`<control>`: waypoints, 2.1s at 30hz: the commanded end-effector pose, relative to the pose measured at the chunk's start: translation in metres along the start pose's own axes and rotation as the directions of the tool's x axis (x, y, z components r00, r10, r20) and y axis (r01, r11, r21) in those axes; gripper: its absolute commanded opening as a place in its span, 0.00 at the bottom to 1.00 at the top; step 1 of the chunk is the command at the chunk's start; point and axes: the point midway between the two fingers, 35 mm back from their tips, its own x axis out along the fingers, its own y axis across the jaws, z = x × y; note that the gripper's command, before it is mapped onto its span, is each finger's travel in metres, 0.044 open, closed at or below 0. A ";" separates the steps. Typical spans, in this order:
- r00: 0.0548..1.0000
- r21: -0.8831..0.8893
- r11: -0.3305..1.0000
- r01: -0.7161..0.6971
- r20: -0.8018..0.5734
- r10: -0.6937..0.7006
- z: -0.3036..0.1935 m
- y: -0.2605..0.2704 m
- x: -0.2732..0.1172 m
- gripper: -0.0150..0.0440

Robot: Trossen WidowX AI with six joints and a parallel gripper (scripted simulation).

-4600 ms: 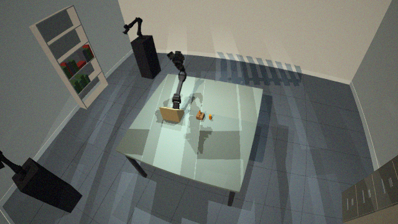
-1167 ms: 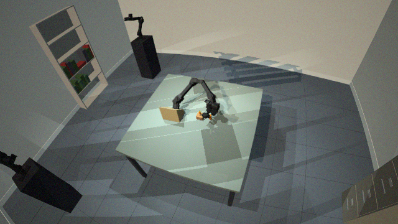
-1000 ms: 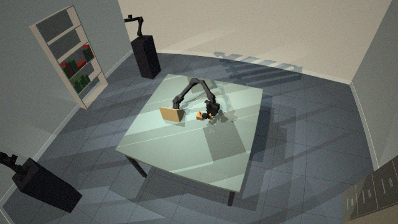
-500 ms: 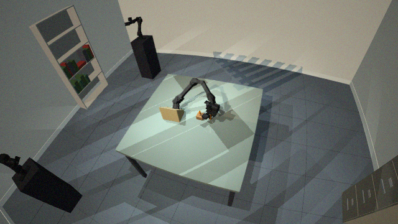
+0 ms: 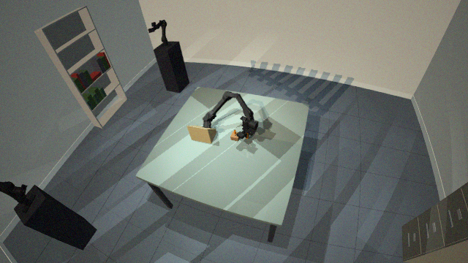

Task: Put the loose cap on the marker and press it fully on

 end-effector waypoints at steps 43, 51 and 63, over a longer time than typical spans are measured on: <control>1.000 0.000 1.000 0.011 -0.004 -0.011 -0.091 -0.051 -0.100 0.25; 1.000 0.000 1.000 0.010 -0.004 -0.010 -0.091 -0.051 -0.095 0.25; 1.000 0.000 1.000 0.011 -0.003 -0.011 -0.090 -0.051 -0.079 0.25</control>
